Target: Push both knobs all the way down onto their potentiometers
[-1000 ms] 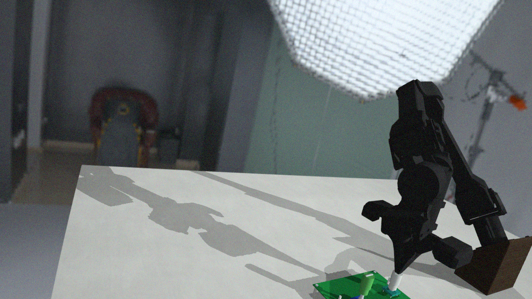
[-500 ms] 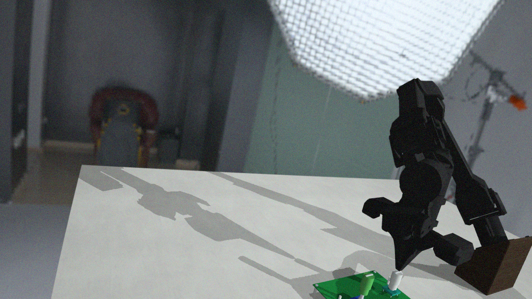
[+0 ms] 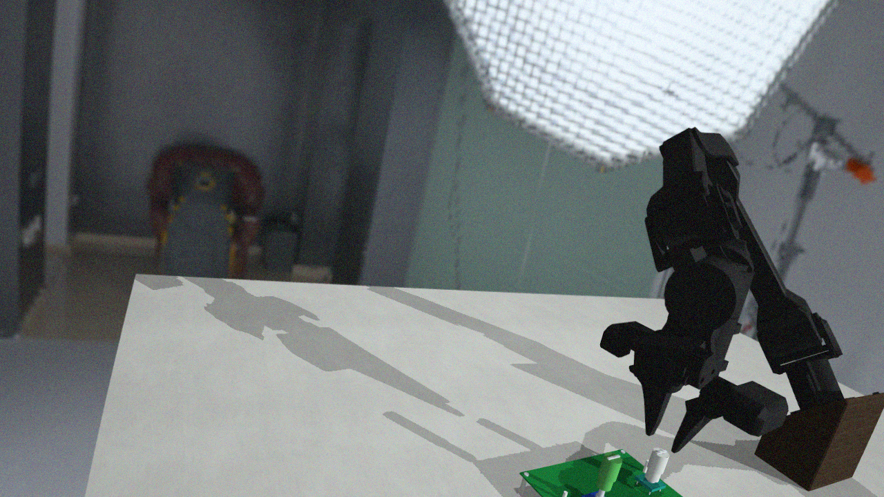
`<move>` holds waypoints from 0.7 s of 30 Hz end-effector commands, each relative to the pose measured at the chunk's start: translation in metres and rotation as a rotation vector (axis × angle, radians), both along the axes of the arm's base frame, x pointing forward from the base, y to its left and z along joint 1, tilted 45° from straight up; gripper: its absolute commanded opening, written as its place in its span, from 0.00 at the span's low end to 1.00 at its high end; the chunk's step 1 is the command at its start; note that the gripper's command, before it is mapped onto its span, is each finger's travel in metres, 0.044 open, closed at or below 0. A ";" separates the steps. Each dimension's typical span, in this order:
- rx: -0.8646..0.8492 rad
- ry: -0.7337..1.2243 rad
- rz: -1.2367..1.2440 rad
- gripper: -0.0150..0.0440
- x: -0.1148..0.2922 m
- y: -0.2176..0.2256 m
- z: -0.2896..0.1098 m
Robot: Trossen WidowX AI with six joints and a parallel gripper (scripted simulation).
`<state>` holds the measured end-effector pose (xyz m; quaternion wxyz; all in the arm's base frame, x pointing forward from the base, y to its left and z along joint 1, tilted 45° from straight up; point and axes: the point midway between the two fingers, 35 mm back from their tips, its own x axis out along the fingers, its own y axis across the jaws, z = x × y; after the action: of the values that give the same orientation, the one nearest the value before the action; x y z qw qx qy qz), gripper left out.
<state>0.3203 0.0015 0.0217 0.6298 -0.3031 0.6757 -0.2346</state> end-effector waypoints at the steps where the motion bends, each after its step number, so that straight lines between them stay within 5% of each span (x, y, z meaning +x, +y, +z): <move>1: 0.005 -0.014 0.000 0.39 0.023 0.010 0.007; 4: 0.007 -0.016 -0.001 0.25 0.044 0.020 0.014; 11: 0.010 -0.021 -0.002 0.25 0.083 0.039 0.028; 21: 0.009 -0.021 -0.002 0.25 0.084 0.025 0.014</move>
<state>0.4040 0.0303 0.0382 0.6399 -0.2941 0.6697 -0.2357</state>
